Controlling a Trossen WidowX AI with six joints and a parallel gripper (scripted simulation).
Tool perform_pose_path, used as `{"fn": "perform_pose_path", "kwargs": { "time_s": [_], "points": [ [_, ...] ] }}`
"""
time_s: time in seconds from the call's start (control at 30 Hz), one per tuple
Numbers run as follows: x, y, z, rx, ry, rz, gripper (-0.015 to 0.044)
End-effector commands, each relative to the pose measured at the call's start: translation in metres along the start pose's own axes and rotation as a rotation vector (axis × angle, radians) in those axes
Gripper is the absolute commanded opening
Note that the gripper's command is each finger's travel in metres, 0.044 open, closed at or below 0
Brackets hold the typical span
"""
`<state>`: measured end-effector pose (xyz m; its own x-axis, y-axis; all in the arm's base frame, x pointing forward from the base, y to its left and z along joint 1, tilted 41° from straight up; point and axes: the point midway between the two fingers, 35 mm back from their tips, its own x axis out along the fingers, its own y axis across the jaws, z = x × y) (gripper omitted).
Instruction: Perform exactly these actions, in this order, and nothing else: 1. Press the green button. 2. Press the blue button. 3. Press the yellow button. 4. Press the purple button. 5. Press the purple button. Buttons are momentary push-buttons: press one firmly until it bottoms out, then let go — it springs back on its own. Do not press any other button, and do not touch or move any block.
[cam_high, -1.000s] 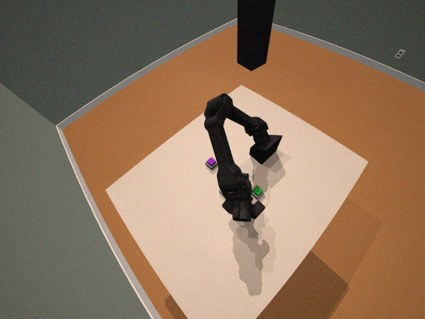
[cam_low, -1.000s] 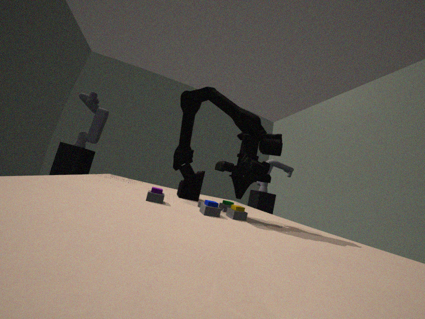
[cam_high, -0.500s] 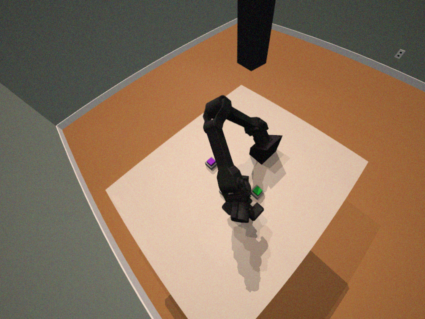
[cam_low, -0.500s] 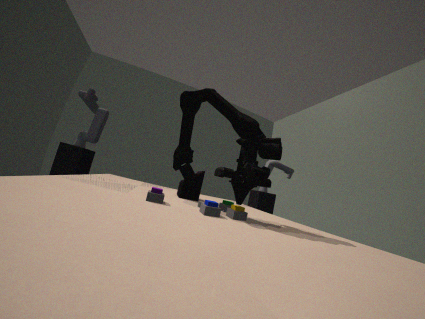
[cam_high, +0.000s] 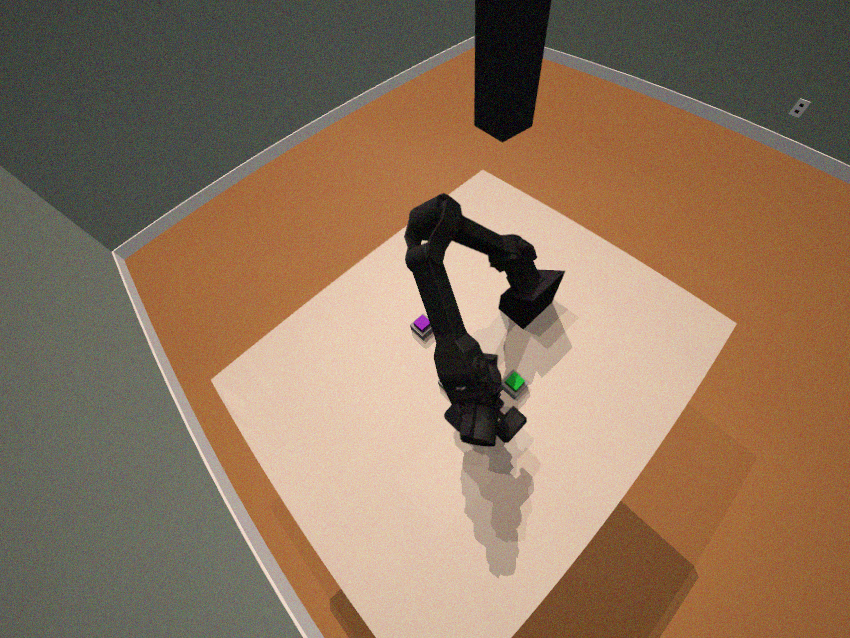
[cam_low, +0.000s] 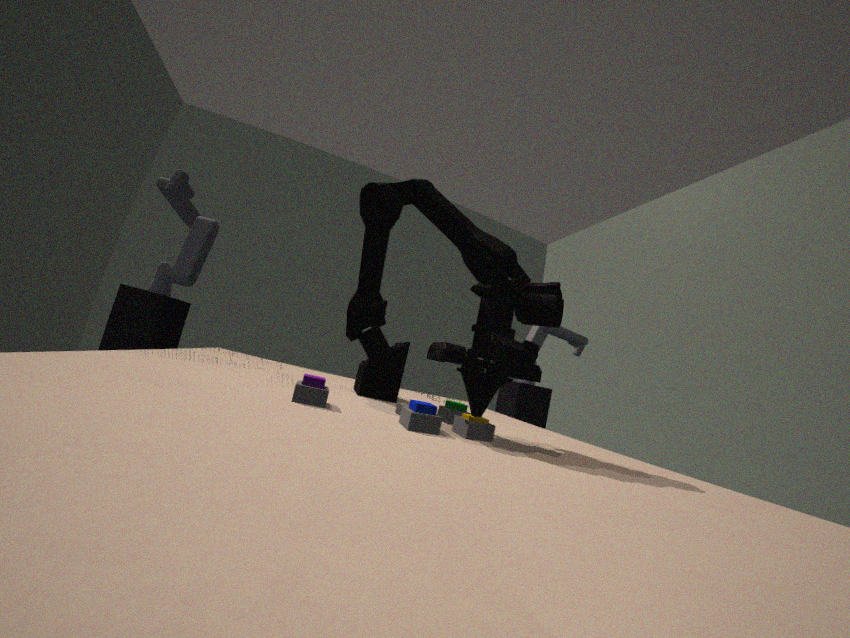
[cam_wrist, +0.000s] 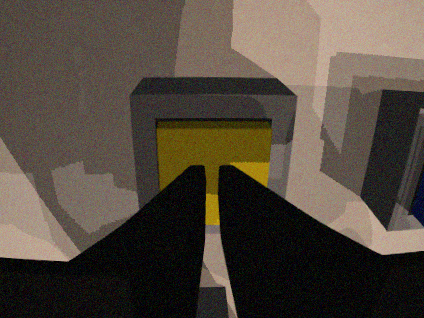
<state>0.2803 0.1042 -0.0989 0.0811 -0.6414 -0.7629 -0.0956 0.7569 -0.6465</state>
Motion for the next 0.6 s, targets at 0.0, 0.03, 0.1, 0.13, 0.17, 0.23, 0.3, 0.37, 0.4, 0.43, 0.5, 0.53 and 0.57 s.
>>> {"fn": "perform_pose_path", "kwargs": {
  "time_s": [0.0, 0.03, 0.1, 0.13, 0.17, 0.23, 0.3, 0.37, 0.4, 0.43, 0.5, 0.53, 0.57],
  "points": [
    [0.001, -0.001, 0.000, -0.006, -0.002, -0.005, 0.0020],
    [0.001, -0.001, 0.000, -0.006, -0.002, -0.005, 0.0020],
    [0.001, -0.001, 0.000, -0.006, -0.002, -0.005, 0.0020],
    [0.001, -0.001, 0.000, -0.006, -0.002, -0.005, 0.0020],
    [0.001, -0.001, 0.000, -0.006, -0.002, -0.005, 0.0020],
    [0.001, -0.001, 0.000, -0.006, -0.002, -0.005, 0.0020],
    [-0.002, 0.000, 0.000, 0.000, 0.000, 0.000, 0.0020],
    [-0.022, 0.000, 0.000, -0.004, -0.001, -0.002, 0.0020],
    [-0.030, 0.000, 0.000, -0.006, -0.002, -0.003, 0.0020],
    [-0.033, 0.000, 0.000, -0.007, -0.002, -0.003, 0.0020],
    [-0.033, 0.000, 0.000, -0.007, -0.002, -0.003, 0.0020],
    [-0.035, 0.000, 0.000, -0.007, -0.002, -0.003, 0.0020],
    [-0.043, 0.000, 0.001, -0.007, -0.002, -0.002, 0.0020]
  ]
}}
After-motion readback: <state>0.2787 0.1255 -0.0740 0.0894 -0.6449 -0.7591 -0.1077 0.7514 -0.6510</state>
